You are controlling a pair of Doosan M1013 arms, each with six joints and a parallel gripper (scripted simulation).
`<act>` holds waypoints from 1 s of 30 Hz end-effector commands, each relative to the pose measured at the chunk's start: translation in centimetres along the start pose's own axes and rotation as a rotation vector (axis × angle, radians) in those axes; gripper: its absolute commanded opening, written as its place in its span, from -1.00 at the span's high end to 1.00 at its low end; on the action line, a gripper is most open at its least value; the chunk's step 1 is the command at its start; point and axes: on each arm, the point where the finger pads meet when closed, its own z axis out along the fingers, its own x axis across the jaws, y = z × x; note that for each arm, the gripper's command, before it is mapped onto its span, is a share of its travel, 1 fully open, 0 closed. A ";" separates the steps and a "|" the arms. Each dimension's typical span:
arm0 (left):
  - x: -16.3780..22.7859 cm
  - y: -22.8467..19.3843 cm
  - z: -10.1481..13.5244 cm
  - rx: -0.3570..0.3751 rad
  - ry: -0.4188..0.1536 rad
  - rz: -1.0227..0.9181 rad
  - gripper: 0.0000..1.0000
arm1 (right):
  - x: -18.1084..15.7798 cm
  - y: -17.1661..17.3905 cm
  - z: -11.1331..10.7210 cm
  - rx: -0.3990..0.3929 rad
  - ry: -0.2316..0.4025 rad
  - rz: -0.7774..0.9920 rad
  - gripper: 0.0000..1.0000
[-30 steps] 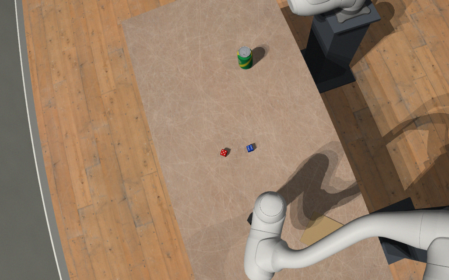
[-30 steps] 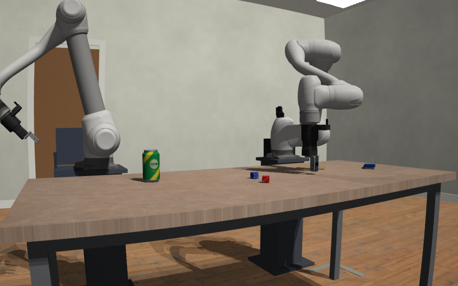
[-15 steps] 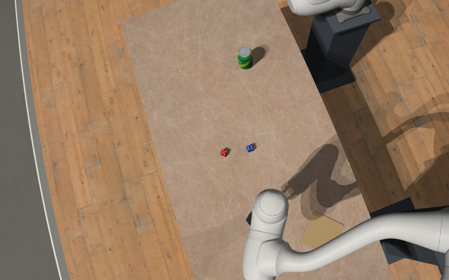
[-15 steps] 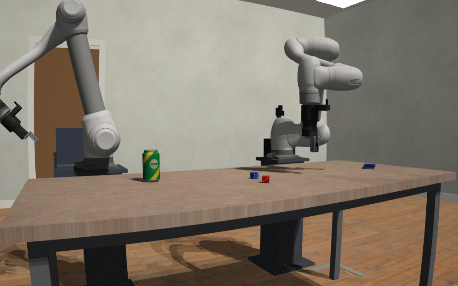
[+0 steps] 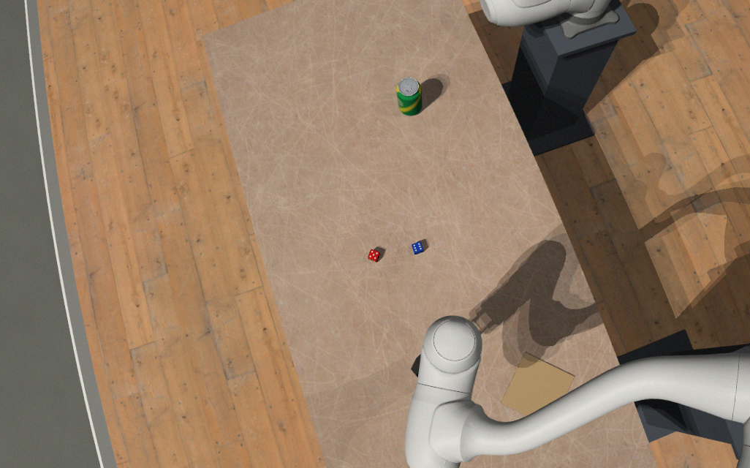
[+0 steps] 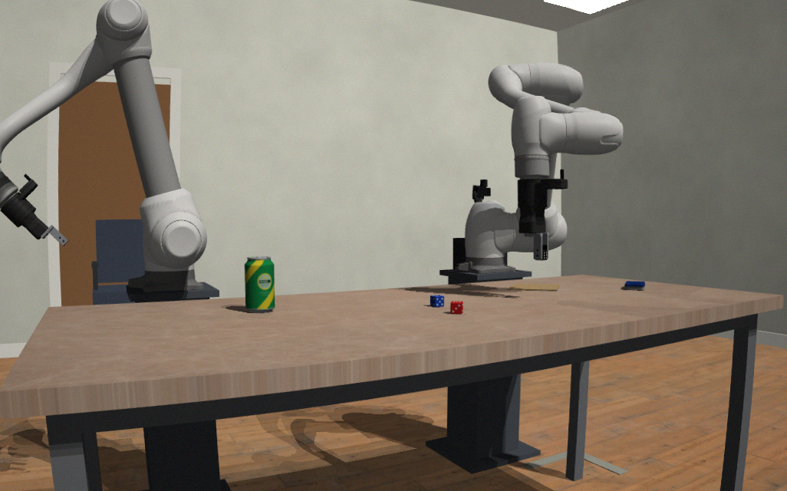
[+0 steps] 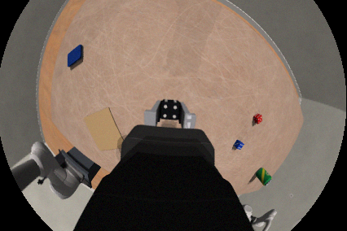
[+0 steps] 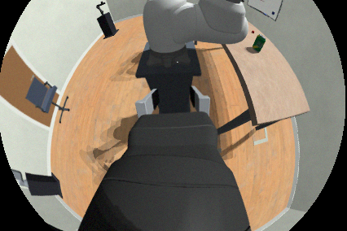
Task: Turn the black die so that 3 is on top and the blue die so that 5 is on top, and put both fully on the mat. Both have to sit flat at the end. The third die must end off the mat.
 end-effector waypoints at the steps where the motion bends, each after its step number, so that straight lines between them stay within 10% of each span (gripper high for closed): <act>1: 0.0 -0.1 -0.1 0.001 0.001 -0.018 0.02 | 0.0 0.0 0.0 -0.001 0.000 0.000 -1.00; 30: -1.7 -0.9 0.3 0.000 0.001 -1.060 0.02 | 0.0 0.0 0.0 -0.001 0.000 0.000 -1.00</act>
